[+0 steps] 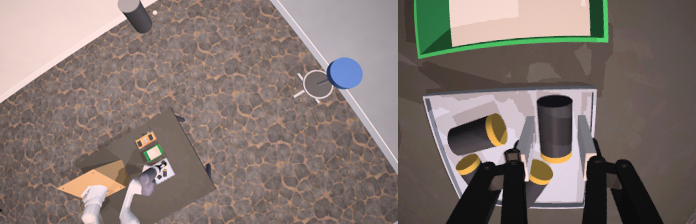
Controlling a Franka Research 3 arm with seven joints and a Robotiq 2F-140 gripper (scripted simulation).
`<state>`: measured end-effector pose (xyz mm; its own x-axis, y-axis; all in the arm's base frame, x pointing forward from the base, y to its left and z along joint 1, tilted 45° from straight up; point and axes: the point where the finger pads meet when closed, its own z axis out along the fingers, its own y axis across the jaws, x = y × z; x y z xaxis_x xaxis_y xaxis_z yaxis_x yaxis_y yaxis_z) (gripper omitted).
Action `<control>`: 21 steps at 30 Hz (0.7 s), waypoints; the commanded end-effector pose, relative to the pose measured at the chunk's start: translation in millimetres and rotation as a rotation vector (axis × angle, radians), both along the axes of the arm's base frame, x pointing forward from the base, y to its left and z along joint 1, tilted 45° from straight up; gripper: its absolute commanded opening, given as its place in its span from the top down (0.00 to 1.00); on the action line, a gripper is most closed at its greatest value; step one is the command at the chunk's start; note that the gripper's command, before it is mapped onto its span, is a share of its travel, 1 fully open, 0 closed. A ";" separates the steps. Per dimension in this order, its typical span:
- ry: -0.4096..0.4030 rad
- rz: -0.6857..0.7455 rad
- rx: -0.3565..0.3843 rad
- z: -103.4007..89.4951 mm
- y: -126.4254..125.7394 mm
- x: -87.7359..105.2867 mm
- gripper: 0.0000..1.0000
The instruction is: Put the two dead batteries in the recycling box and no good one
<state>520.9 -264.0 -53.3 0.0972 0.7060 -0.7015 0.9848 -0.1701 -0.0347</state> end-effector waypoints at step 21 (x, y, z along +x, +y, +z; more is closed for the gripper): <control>-0.004 0.001 -0.002 46.0 43.3 10.4 0.71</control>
<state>535.6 -222.2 -9.8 0.1095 0.7067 -0.6989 0.9858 -0.1671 -0.0146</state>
